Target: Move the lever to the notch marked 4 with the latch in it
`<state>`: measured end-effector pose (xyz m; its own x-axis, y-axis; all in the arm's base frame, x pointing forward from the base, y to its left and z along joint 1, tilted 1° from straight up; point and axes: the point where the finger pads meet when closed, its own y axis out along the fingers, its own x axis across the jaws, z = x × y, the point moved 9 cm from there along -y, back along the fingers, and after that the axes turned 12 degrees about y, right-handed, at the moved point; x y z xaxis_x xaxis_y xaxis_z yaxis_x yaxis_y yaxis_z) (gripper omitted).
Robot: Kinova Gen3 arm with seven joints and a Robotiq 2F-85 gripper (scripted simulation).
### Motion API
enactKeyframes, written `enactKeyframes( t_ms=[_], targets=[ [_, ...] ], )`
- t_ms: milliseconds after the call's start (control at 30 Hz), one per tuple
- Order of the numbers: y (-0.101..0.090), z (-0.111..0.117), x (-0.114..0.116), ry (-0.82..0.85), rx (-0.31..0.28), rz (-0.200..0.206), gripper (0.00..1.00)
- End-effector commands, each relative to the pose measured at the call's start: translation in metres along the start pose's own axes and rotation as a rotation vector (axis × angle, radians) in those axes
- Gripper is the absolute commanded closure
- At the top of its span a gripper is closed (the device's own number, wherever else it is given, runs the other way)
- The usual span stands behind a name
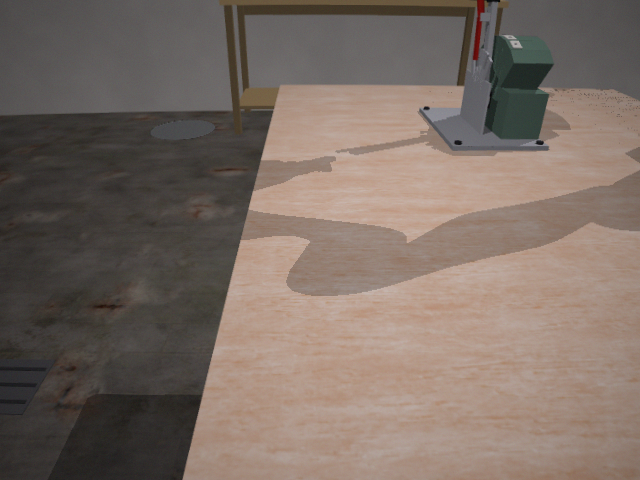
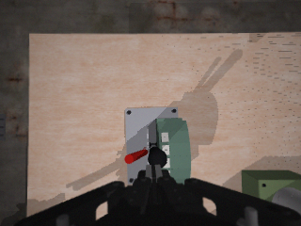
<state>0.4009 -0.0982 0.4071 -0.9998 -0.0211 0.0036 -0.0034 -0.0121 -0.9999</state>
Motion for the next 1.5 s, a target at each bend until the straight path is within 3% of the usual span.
enactKeyframes(
  t_ms=[0,233,267,1467],
  targets=[
    [-0.0007,0.0000,-0.0001,0.000,0.001,0.002,1.00],
    [-0.0007,0.0000,-0.0001,0.000,0.001,0.002,1.00],
    [-0.0007,0.0000,-0.0001,0.000,0.001,0.002,0.02],
    [-0.0007,0.0000,-0.0001,0.000,0.001,0.002,0.02]
  ],
)
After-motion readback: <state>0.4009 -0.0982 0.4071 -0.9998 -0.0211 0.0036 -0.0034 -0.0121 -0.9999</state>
